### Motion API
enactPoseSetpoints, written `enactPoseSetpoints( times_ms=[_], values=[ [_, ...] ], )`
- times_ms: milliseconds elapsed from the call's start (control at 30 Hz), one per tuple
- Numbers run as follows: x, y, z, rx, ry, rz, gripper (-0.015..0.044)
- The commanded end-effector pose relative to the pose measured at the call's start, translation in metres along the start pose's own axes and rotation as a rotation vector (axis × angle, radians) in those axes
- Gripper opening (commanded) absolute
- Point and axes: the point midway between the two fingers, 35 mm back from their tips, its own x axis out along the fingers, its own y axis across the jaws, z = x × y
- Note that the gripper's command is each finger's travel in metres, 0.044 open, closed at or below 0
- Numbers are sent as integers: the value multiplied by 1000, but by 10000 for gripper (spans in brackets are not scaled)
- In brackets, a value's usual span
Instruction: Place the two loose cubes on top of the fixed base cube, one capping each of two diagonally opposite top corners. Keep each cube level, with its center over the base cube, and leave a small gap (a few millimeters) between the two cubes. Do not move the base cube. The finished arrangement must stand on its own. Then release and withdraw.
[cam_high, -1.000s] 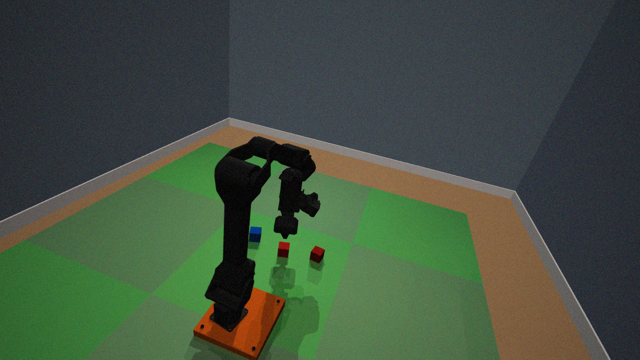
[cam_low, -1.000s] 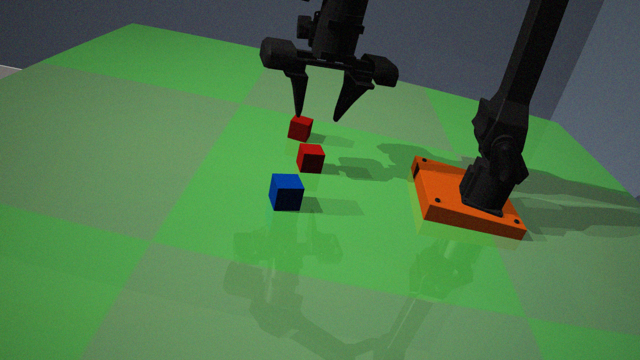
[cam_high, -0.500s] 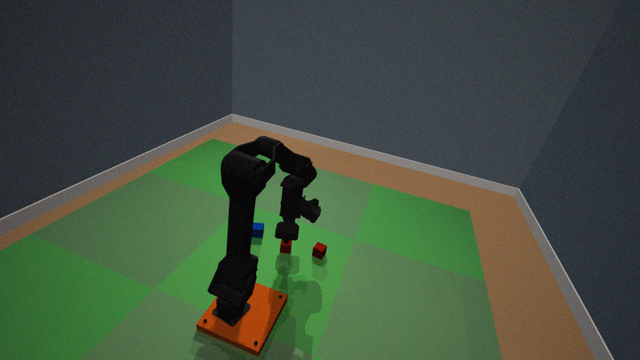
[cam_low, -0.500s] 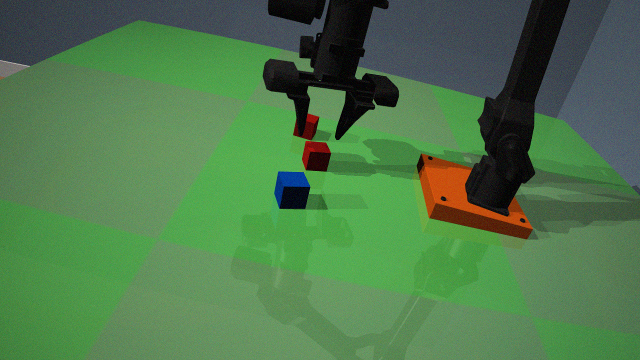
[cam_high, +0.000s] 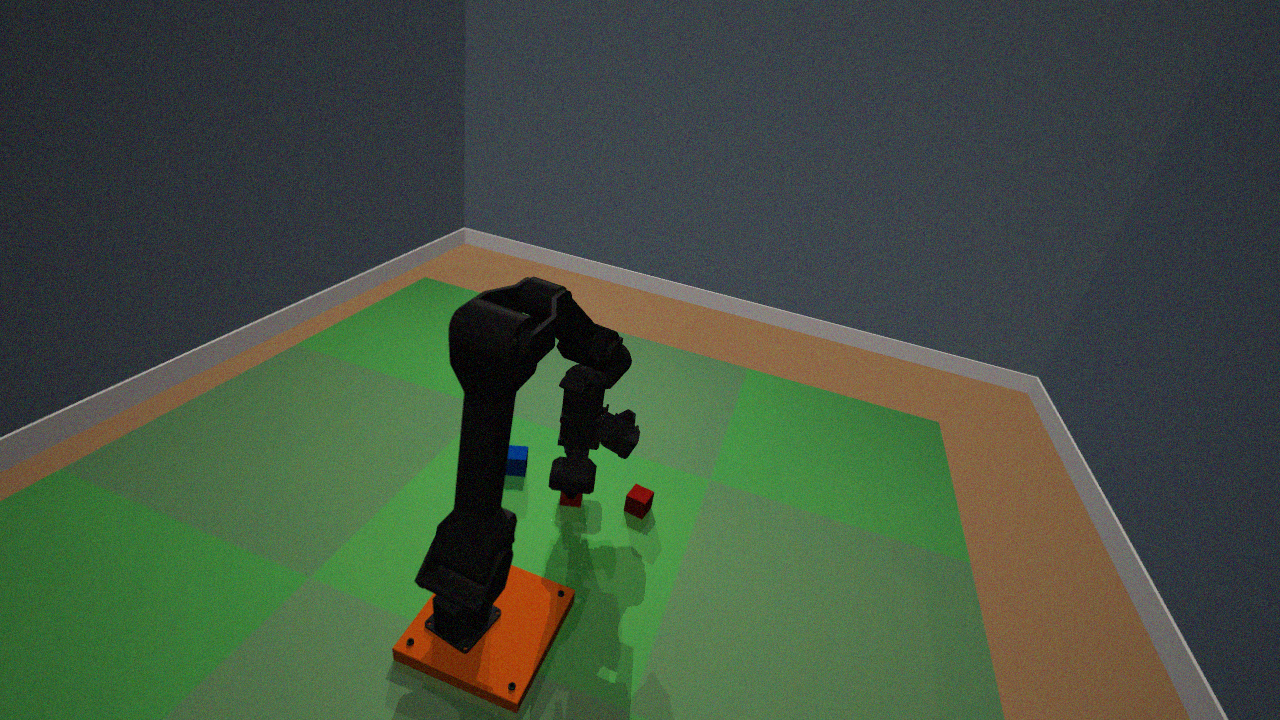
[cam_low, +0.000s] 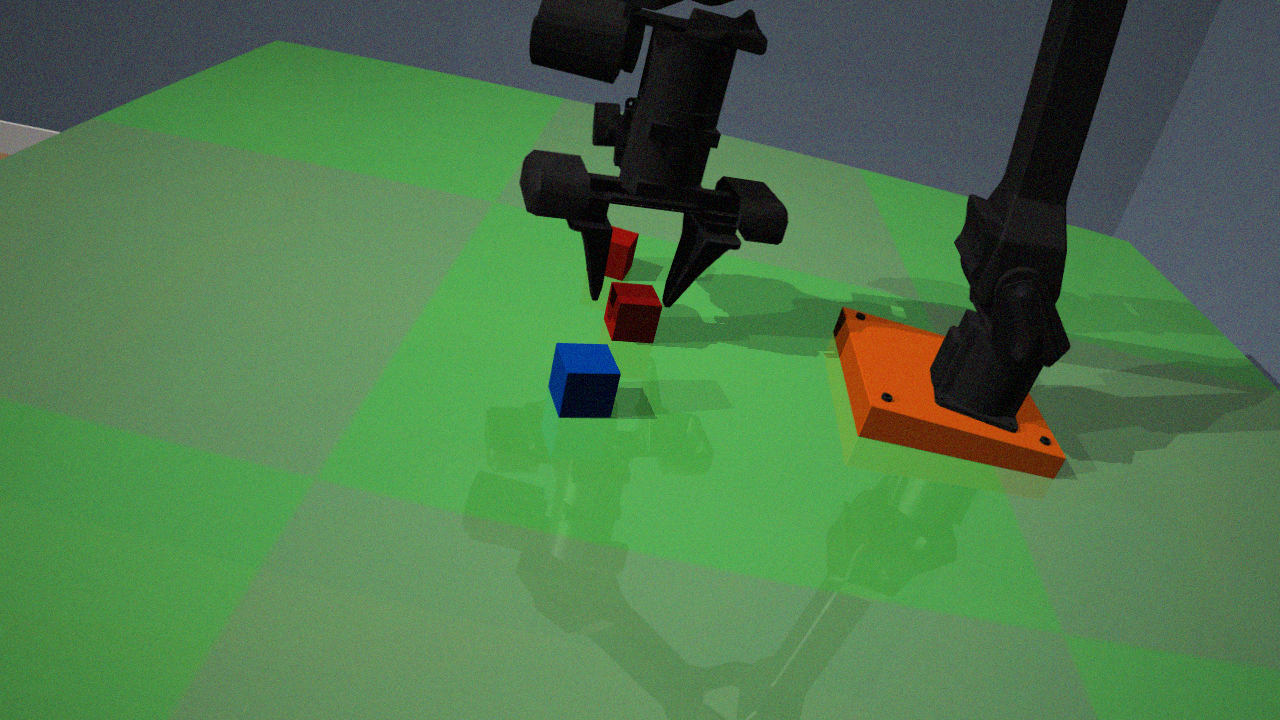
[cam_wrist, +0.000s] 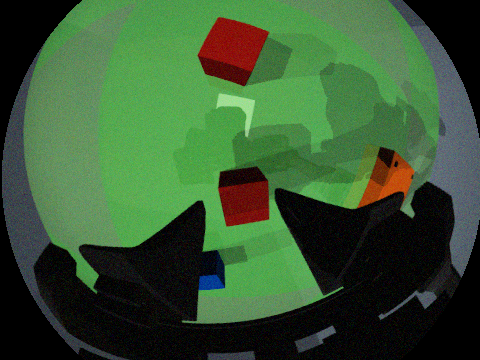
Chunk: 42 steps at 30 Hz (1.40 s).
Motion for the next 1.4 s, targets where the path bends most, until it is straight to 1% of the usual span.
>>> enactPoseSetpoints(
  times_ms=[0, 67, 267, 467, 1367],
  values=[
    [8, -3, -1, 1, 2, -12, 265],
    [10, -3, -1, 1, 2, -12, 265],
    [10, -3, -1, 1, 2, -12, 107],
    [5, -2, 0, 1, 2, -12, 105],
    [-79, 3, 1, 1, 2, -11, 105]
  ],
)
